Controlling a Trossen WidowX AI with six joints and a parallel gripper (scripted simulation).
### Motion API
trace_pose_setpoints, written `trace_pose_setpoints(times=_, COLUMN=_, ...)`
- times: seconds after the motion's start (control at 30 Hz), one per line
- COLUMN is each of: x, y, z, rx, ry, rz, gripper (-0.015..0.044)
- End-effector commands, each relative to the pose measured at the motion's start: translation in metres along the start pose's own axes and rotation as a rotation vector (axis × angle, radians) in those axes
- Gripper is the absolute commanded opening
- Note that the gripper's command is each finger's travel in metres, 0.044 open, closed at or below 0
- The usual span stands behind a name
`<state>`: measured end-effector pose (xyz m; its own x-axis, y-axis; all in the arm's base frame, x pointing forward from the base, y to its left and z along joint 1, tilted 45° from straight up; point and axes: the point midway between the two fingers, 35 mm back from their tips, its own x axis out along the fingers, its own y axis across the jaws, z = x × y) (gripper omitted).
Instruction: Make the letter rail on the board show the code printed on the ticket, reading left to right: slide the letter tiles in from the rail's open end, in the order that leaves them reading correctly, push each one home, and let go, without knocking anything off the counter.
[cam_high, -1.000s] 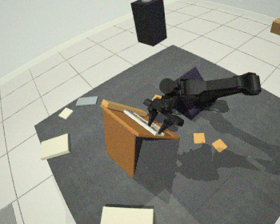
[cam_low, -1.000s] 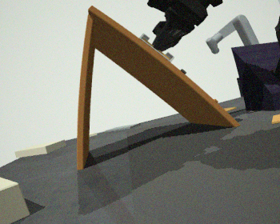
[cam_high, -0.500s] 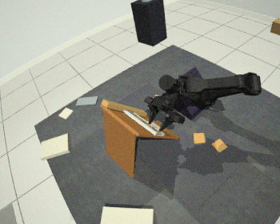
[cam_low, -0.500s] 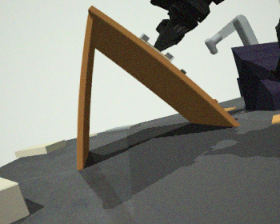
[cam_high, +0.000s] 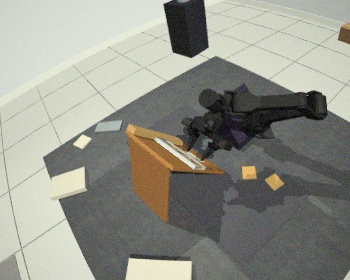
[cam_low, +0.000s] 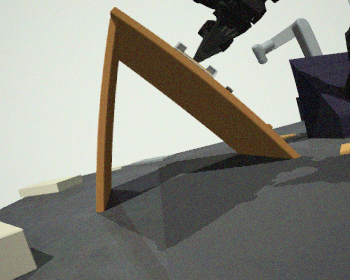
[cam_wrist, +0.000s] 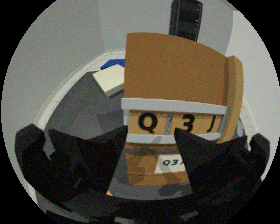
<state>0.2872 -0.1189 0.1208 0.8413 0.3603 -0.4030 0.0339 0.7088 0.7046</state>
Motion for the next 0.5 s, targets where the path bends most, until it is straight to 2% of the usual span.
trace_pose_setpoints(times=0.0, x=-0.003, y=0.000, z=0.000, rx=-0.005, ry=-0.001, rz=0.003, gripper=0.0295)
trace_pose_setpoints(times=0.47, x=-0.014, y=-0.001, z=-0.001, rx=-0.005, ry=-0.001, rz=0.003, gripper=0.0295)
